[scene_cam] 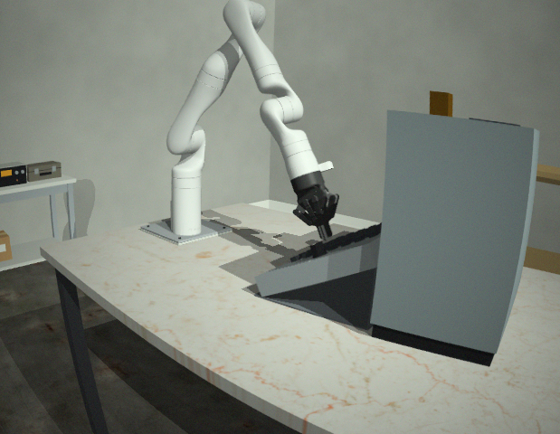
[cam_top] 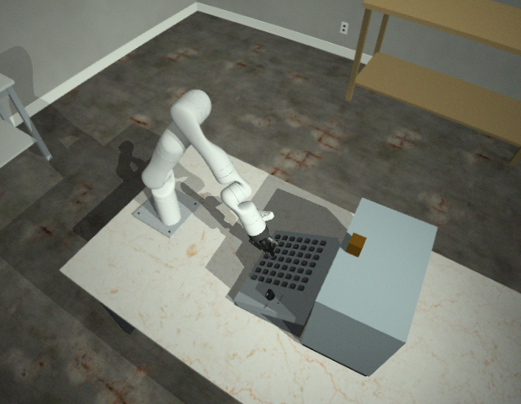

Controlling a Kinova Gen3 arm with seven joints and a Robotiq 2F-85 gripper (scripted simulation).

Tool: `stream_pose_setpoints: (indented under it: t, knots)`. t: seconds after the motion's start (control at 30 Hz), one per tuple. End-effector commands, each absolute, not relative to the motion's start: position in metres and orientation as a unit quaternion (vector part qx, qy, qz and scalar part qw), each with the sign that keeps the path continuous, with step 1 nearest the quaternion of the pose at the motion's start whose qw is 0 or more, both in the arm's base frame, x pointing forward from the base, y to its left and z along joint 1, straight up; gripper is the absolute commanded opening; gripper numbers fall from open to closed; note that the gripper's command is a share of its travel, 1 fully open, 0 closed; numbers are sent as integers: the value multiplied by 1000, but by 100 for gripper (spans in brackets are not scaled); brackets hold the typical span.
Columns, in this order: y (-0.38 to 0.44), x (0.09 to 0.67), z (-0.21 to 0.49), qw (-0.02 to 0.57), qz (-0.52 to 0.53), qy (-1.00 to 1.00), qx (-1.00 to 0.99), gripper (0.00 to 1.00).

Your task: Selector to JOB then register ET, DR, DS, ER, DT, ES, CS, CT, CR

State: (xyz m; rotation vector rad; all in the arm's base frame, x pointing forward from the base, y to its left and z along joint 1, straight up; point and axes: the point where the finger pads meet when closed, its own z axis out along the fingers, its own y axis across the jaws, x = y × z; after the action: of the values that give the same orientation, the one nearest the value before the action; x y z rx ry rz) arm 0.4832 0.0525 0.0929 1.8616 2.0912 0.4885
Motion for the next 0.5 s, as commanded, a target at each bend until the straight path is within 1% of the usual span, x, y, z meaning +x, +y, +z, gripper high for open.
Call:
stream_pose_setpoints:
  t: [0.0,0.47]
  knots:
    - [55,480,100,149,172,729,646,10]
    - [54,473,115,149,172,728,646,10]
